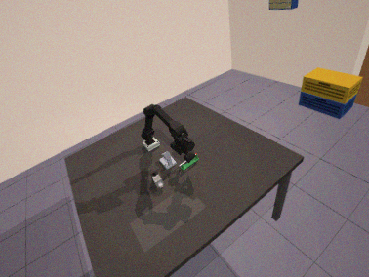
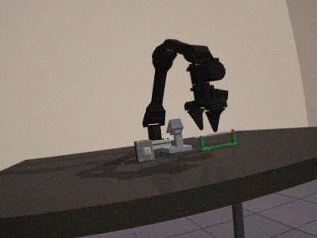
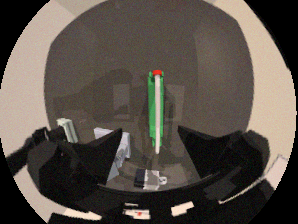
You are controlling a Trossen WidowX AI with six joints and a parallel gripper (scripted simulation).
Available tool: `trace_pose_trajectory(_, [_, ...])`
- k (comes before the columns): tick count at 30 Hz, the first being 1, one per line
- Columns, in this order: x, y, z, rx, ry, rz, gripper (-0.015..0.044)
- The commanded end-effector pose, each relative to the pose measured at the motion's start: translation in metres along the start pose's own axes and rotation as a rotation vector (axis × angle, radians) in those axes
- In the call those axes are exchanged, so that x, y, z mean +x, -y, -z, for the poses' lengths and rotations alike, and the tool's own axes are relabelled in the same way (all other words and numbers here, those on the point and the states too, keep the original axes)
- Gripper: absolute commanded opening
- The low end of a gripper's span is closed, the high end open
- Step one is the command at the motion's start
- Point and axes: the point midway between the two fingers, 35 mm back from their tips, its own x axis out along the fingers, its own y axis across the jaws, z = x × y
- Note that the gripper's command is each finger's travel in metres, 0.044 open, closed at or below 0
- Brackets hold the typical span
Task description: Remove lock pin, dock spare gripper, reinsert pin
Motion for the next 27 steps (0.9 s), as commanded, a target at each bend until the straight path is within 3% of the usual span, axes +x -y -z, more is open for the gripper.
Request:
trace_pose_trajectory(1, [-0.011,-0.001,-0.001,0.0,0.0,0.001,0.044])
trace_pose_trajectory(27, [-0.052,-0.009,-0.004,0.01,-0.001,-0.024,0.044])
